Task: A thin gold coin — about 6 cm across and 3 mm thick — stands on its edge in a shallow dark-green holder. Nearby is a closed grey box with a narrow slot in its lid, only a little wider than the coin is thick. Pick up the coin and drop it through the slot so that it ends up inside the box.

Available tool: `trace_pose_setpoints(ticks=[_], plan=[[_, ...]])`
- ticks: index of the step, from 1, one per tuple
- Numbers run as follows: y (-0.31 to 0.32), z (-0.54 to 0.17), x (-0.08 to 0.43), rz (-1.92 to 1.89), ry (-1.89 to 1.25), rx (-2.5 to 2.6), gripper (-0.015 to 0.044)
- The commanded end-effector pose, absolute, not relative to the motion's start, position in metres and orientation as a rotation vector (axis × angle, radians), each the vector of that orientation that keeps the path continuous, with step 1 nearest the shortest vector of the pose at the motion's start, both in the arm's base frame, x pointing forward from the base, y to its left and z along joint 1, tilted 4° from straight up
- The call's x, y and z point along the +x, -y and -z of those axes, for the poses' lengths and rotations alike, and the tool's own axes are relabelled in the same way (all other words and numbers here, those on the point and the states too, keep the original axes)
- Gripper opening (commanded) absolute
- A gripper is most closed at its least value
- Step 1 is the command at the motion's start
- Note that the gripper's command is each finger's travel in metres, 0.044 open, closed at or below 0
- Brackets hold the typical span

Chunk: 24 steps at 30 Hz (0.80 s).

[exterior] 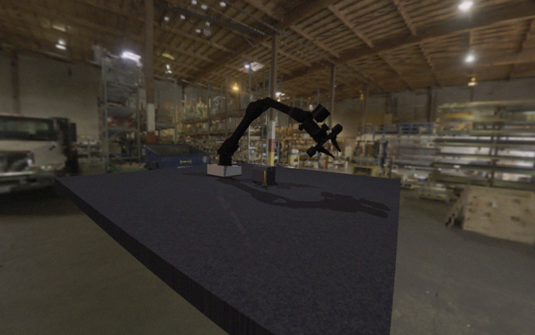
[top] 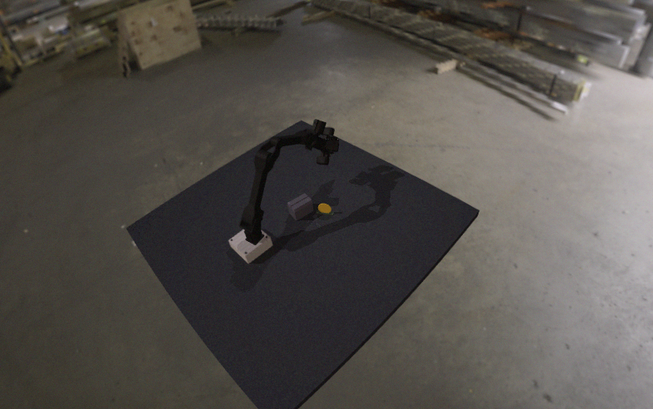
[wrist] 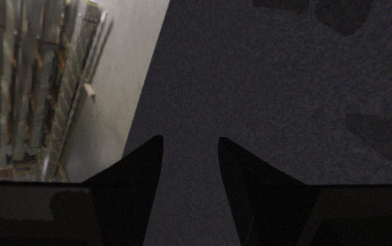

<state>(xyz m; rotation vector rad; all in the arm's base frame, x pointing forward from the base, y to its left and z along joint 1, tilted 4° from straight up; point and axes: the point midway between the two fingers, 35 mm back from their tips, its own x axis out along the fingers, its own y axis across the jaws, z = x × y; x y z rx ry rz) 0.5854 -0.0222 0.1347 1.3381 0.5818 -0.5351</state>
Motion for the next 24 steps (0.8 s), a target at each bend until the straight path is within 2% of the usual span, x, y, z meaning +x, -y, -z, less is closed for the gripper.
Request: trace_pose_setpoints(ticks=[1,8,14,24], plan=[[0.073,-0.117,0.532,0.673,-0.761,1.194,0.0161],[0.129,-0.103,0.433,0.819,-1.069,1.039,0.0161],[0.151,-0.107,0.343,0.86,-1.357,0.971,0.0161],[0.154,-0.106,0.329,0.86,-1.384,0.968,0.0161]])
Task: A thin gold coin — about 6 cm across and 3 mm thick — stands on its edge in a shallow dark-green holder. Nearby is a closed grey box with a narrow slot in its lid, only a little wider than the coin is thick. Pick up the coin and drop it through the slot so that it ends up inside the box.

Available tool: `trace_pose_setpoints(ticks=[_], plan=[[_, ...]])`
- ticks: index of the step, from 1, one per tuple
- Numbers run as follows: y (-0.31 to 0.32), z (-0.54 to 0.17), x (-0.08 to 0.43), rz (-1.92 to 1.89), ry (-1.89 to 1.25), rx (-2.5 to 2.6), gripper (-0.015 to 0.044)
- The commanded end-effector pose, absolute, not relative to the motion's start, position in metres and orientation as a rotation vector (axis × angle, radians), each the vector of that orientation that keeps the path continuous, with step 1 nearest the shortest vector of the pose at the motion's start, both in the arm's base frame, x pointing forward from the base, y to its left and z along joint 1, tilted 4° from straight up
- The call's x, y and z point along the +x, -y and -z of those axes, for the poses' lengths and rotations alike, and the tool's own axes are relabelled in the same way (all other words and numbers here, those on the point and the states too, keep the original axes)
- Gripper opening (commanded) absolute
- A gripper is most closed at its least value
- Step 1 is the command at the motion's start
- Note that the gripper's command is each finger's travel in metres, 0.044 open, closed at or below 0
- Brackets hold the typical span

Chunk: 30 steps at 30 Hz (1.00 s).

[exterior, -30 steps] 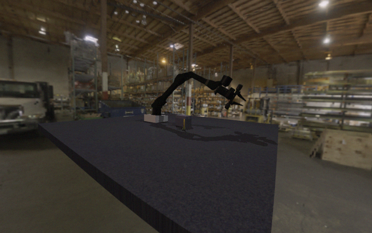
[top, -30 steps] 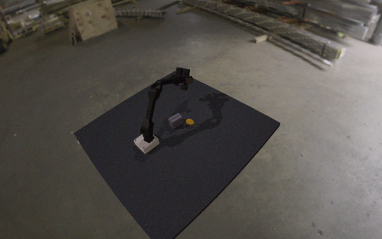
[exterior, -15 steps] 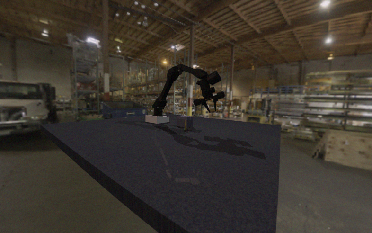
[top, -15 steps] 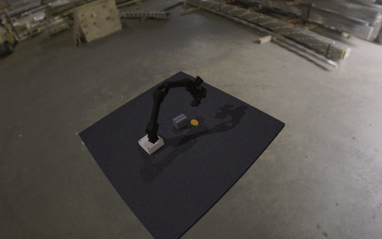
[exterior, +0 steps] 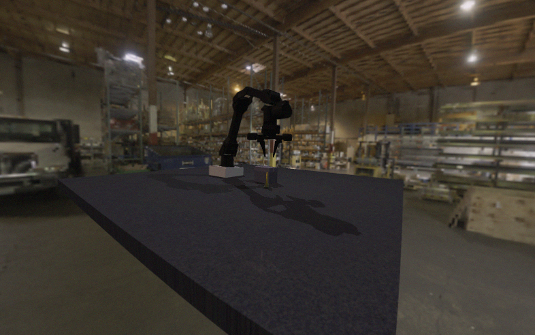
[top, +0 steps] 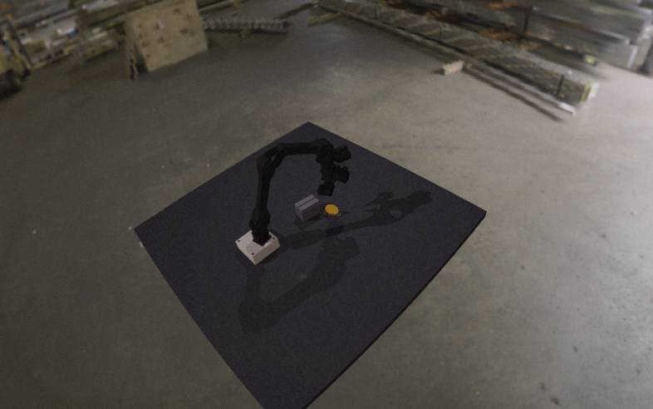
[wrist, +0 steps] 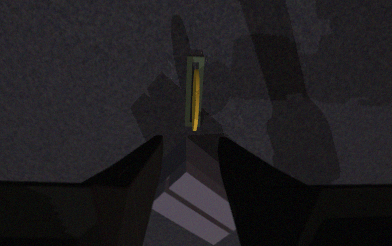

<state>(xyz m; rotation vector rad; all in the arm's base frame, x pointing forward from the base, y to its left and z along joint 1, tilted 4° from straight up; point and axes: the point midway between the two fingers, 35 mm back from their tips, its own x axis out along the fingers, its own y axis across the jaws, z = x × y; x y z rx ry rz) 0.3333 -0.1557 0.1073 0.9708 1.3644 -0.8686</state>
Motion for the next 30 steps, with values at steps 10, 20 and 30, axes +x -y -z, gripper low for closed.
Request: trace_pose_setpoints(ticks=[10,20,30], plan=[[0.153,-0.065,0.327,0.86,-1.384,0.968,0.0161],[0.153,-0.051,0.326,0.86,-1.384,0.968,0.0161],[0.152,-0.035,0.328,0.86,-1.384,0.968,0.0161]])
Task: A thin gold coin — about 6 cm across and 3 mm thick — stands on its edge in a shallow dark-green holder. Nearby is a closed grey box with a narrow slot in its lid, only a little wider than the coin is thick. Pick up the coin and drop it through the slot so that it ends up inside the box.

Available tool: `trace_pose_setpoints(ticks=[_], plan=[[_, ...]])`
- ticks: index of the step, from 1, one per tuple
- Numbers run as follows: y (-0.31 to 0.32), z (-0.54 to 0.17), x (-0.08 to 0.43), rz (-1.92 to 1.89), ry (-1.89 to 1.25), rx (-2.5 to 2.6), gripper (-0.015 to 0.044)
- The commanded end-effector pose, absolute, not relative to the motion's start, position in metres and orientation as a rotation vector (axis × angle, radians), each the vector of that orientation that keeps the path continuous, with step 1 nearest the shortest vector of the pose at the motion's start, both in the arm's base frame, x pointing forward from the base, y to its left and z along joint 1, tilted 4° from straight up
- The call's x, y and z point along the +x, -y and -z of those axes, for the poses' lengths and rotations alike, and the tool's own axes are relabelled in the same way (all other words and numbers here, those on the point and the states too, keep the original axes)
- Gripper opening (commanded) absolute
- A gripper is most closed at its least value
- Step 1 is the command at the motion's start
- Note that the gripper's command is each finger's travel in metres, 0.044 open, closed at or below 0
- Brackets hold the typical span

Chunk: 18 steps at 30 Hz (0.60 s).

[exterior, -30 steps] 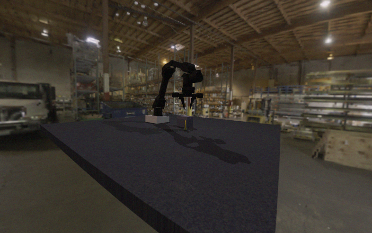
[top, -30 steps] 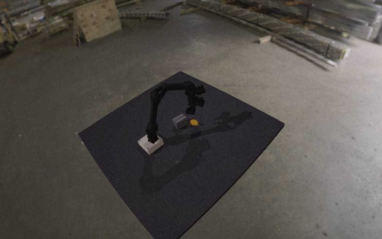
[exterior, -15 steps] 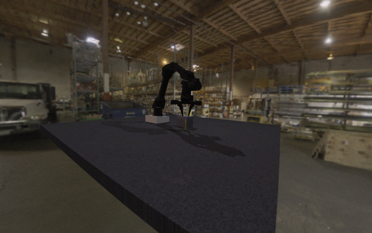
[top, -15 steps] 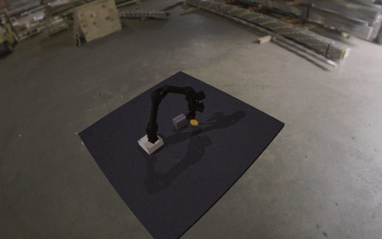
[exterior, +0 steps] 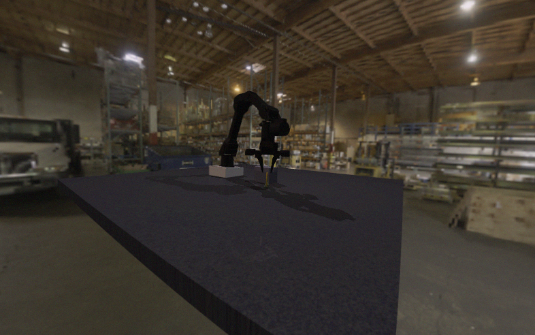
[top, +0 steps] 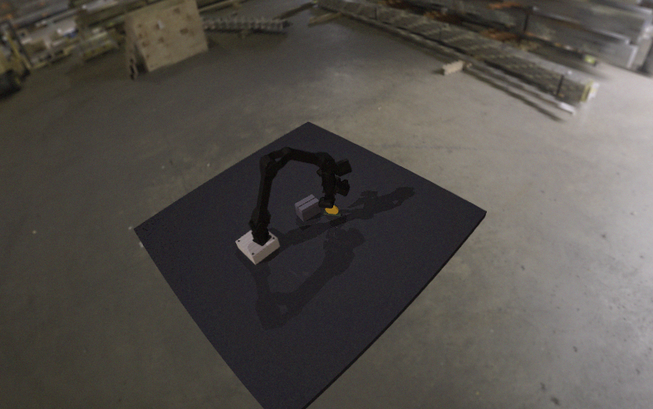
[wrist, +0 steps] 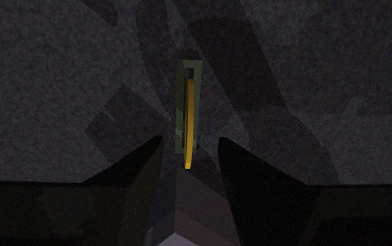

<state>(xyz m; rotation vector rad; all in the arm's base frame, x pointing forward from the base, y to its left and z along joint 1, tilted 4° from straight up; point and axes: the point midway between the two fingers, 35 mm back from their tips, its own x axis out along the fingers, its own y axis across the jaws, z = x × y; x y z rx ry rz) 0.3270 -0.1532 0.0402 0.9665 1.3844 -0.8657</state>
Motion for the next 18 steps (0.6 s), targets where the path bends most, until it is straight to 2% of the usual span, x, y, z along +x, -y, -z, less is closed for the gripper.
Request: trace_pose_setpoints(ticks=[1,18], plan=[[0.152,-0.033,0.328,0.86,-1.384,0.968,0.0161],[0.15,-0.007,0.329,0.86,-1.385,0.968,0.0161]])
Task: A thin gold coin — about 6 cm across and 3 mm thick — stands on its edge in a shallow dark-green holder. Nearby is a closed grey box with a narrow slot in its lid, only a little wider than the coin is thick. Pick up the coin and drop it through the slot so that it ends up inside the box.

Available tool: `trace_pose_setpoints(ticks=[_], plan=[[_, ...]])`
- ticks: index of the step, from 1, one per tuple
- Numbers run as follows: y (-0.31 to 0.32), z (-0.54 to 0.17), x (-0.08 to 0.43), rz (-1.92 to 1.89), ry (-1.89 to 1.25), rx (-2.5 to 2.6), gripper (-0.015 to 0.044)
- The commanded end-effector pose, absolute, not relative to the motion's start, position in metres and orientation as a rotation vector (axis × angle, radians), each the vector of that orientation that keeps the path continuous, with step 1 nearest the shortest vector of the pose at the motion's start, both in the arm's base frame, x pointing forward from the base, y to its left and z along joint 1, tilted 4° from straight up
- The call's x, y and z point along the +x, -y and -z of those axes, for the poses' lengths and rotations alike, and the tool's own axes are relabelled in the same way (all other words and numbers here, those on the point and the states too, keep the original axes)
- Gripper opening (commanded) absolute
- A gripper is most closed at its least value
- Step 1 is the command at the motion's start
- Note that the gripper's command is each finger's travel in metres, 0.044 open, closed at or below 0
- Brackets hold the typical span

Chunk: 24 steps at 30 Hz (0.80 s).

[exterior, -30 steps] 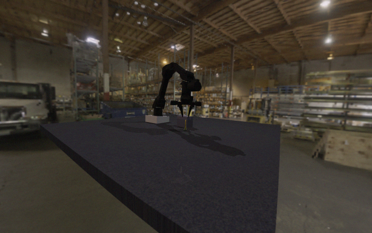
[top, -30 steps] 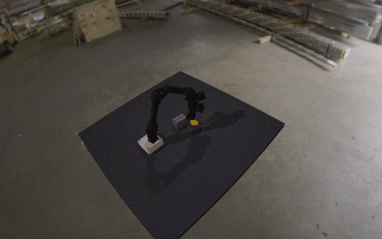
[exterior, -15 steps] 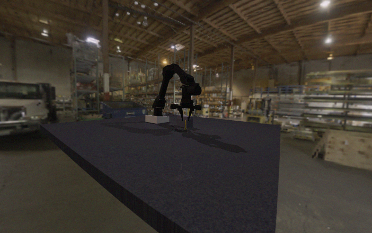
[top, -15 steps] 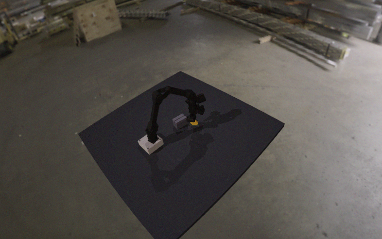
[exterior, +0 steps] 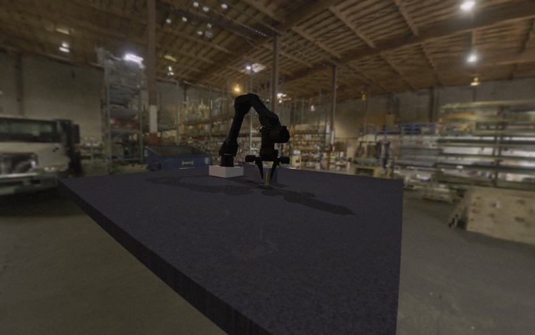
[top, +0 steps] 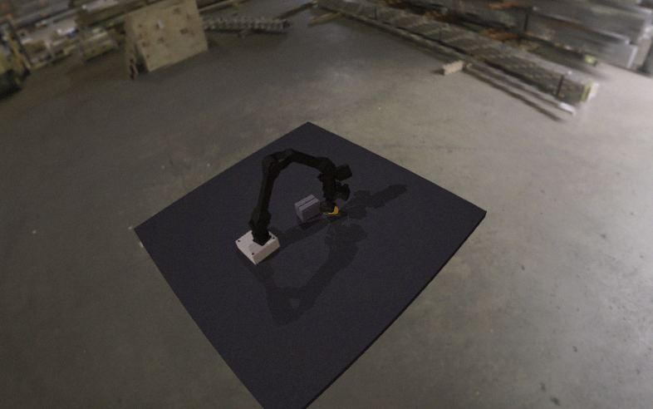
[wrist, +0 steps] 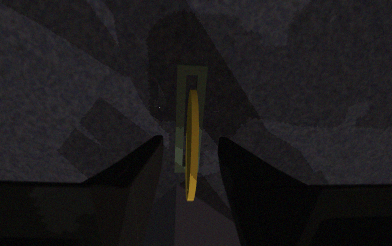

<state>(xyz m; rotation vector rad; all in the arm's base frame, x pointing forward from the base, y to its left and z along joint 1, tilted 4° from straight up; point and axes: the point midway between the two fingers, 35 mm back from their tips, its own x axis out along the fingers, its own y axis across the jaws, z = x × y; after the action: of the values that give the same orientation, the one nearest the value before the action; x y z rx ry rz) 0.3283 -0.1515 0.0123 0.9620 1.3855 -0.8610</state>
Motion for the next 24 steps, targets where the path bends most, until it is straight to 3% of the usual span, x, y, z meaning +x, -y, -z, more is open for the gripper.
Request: trace_pose_setpoints(ticks=[1,13,19,24], plan=[[0.15,-0.005,0.329,0.86,-1.385,0.968,0.0161],[0.148,0.012,0.328,0.86,-1.385,0.968,0.0161],[0.148,0.012,0.328,0.86,-1.385,0.968,0.0003],[0.148,0.012,0.328,0.86,-1.385,0.968,0.0]])
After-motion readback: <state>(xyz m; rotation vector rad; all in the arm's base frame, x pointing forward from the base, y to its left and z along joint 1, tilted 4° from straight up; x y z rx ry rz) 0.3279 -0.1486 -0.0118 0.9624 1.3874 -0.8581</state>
